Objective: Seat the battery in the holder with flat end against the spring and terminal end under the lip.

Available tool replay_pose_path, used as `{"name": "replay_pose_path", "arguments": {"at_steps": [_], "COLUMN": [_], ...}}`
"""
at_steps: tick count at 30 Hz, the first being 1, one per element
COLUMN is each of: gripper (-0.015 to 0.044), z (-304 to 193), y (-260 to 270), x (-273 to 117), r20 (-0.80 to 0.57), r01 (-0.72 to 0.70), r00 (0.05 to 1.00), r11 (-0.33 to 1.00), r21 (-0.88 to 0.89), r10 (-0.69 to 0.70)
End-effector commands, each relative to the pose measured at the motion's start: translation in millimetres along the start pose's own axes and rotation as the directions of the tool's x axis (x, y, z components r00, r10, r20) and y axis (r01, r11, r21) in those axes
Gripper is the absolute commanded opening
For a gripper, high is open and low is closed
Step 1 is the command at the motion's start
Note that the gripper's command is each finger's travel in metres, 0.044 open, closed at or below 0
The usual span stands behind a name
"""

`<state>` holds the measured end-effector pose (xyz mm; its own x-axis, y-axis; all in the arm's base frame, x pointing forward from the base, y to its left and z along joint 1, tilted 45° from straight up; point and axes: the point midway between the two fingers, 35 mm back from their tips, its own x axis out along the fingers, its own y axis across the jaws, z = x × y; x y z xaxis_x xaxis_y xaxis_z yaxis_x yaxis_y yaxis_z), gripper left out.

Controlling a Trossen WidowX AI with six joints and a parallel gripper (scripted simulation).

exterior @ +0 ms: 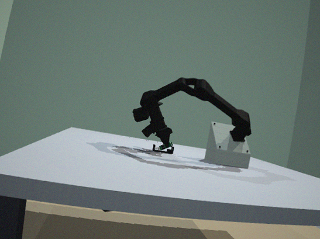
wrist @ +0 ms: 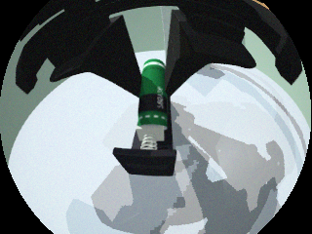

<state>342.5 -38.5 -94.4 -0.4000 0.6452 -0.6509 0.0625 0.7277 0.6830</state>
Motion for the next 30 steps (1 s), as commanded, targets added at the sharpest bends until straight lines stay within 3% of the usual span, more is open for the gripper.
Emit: {"name": "replay_pose_path", "arguments": {"at_steps": [1,30], "gripper": [0.0074,0.0074], "z": [3.1,14.6], "y": [-1.1,-1.1], "x": [-0.6,-6.1], "r20": [0.001,-0.003], "r01": [0.003,0.000], "r00": [1.000,1.000], "r11": [1.000,1.000], "r21": [-0.003,-0.003], "r10": [-0.003,0.000]}}
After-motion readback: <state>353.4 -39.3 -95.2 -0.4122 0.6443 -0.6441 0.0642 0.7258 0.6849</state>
